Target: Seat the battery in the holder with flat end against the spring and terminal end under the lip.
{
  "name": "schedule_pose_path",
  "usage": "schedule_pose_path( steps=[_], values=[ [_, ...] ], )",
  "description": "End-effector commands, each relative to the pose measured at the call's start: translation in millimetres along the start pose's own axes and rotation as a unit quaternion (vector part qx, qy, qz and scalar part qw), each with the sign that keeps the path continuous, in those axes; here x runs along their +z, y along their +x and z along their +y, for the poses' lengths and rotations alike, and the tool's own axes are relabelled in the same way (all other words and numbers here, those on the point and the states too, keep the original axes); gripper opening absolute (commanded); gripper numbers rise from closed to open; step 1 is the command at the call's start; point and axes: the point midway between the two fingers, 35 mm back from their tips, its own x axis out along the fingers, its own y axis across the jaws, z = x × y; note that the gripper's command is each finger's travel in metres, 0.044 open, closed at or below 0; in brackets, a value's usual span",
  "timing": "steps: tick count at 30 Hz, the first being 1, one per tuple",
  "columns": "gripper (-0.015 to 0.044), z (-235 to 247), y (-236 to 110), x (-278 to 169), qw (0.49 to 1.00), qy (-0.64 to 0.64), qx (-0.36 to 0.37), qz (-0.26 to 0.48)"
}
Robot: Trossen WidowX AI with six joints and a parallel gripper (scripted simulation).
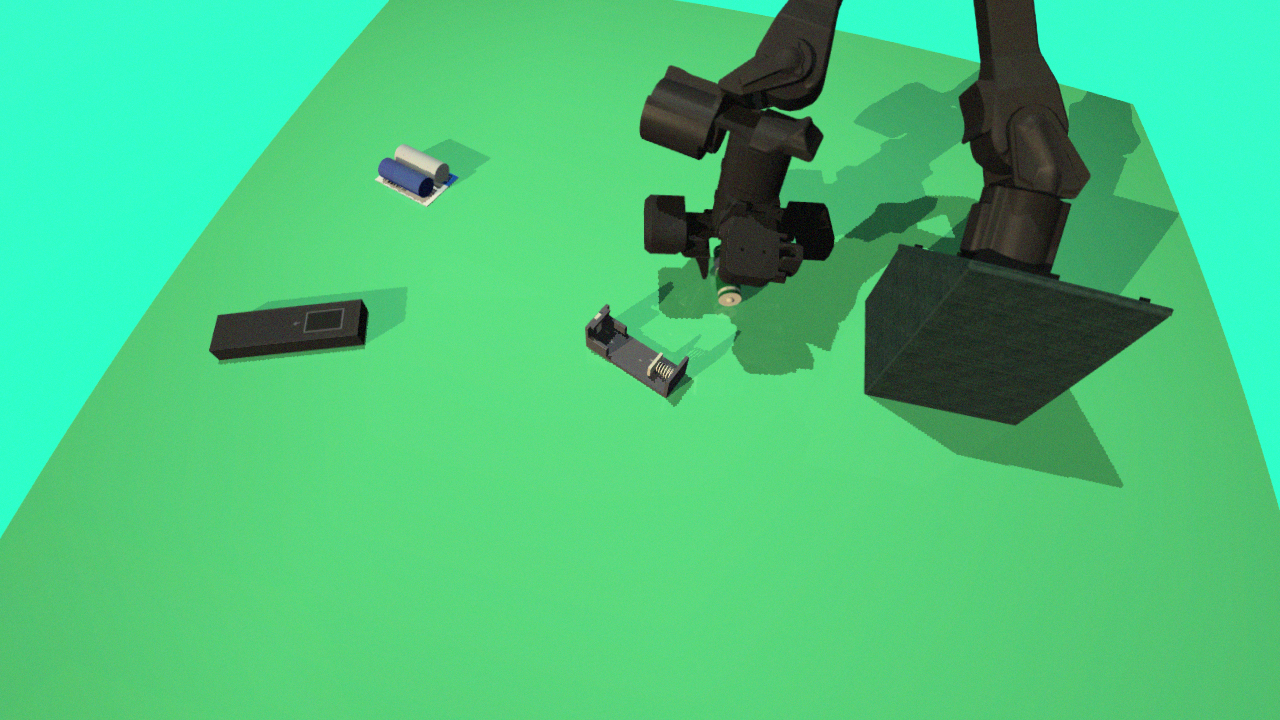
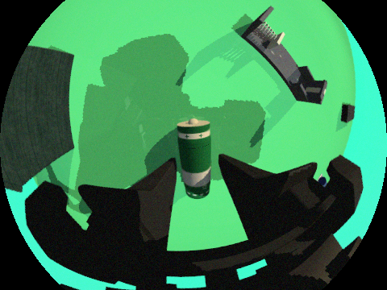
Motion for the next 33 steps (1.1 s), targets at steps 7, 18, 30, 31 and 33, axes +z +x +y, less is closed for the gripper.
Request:
schedule_pose_path(
  steps=[7, 18, 30, 31, 33],
  values=[
    [0.0098, 2.3, 2.0, 2.7, 1.000, -0.006, 0.002, -0.004],
    [0.0088, -0.1, -25.9, 3.1, 1.000, -0.006, 0.001, -0.006],
    [0.0088, -7.1, -50.2, 6.5, 0.998, 0.066, 0.001, -0.007],
    [0.0088, -9.4, -50.7, 7.7, 0.996, 0.086, 0.001, -0.007],
    [0.0088, -14.0, -51.8, 10.3, 0.992, 0.127, 0.001, -0.008]
  ],
)
